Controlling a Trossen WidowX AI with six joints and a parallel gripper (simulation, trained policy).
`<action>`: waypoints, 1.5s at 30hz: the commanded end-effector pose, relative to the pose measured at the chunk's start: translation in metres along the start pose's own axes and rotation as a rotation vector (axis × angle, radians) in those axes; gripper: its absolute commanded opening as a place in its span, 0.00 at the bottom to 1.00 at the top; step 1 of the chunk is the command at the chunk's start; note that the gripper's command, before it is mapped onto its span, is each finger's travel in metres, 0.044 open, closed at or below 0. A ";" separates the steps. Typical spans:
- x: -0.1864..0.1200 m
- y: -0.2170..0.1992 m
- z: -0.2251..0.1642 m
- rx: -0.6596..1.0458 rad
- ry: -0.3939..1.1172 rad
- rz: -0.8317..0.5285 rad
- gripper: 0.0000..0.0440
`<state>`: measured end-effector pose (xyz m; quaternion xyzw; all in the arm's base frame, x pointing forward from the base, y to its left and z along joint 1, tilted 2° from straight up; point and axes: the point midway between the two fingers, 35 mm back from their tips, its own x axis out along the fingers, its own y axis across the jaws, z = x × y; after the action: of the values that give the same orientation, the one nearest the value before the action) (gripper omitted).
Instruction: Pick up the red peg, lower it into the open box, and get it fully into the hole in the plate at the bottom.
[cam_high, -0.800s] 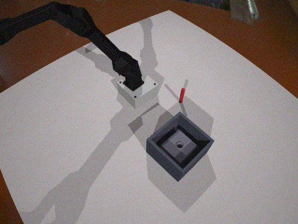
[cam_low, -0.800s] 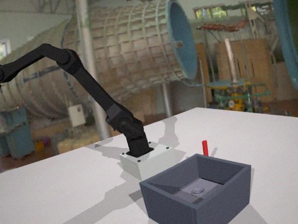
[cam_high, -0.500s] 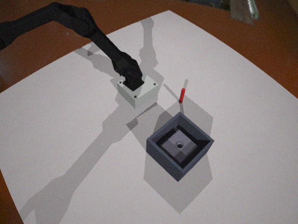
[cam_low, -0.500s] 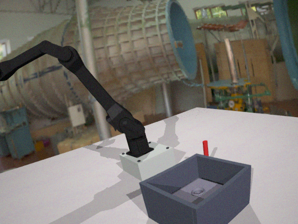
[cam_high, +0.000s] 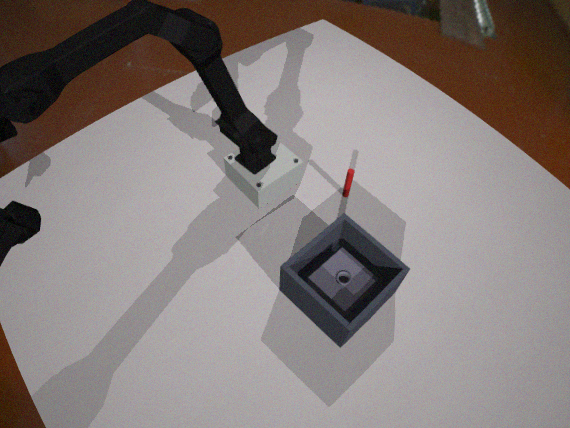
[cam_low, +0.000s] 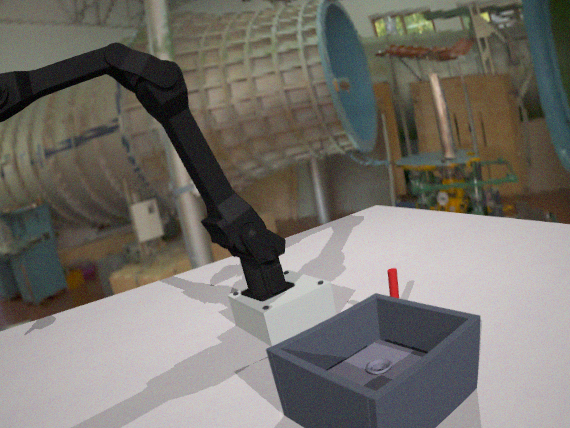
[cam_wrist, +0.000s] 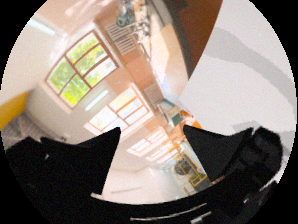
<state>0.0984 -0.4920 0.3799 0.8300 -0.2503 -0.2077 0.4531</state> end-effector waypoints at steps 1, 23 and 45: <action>0.025 -0.025 -0.043 -0.051 0.019 -0.070 1.00; 0.052 -0.200 -0.250 -0.334 0.193 -0.513 1.00; -0.083 -0.384 -0.348 -0.681 0.333 -1.081 1.00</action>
<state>0.3334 -0.0667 0.2481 0.6990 0.3152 -0.3299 0.5507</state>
